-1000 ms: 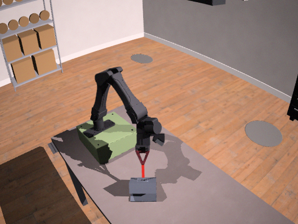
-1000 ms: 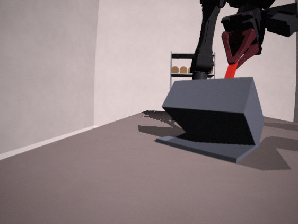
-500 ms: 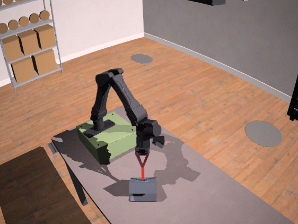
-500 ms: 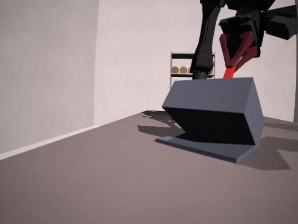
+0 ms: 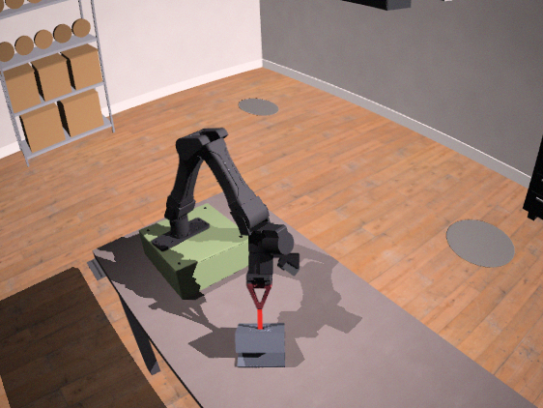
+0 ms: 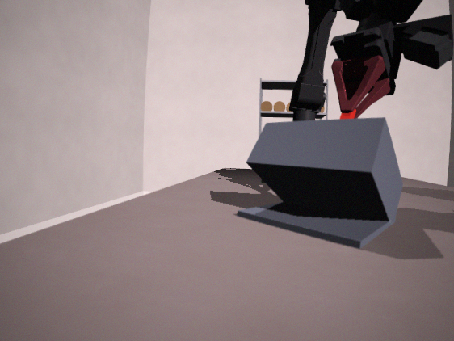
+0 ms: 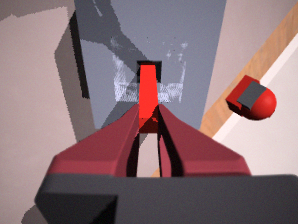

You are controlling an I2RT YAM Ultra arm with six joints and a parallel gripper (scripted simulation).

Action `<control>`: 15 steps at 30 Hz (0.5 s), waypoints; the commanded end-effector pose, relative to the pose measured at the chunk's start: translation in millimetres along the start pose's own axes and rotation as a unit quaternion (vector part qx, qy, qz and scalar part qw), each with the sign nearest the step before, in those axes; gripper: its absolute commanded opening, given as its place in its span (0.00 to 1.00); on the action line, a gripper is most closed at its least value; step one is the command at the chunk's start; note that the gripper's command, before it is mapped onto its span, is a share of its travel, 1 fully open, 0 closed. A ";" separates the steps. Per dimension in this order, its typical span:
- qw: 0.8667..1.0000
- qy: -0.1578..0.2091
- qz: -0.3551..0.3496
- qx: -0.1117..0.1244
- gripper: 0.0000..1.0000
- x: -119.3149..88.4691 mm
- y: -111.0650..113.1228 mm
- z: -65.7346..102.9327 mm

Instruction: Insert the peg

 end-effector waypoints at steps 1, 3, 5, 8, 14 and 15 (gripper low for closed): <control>1.000 -0.007 -0.009 -0.009 0.00 -0.3 -6.4 -4.2; 1.000 -0.007 -0.009 -0.009 0.00 -0.1 -6.6 -6.4; 1.000 -0.007 -0.009 -0.009 0.00 0.1 -6.9 -8.5; 1.000 -0.007 -0.009 -0.009 0.00 0.5 -7.3 -11.6; 1.000 -0.007 -0.009 -0.009 0.00 1.1 -8.2 -14.7; 1.000 -0.003 -0.003 -0.006 0.00 0.8 -2.6 -11.4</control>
Point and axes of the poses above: the point where the finger pads meet when closed, its own z axis back along the fingers, its own y axis across the jaws, x = y × z, the point moved 7 cm from there along z, back along the fingers, and after that the axes turned 7 degrees about z, right-handed, at the moved point
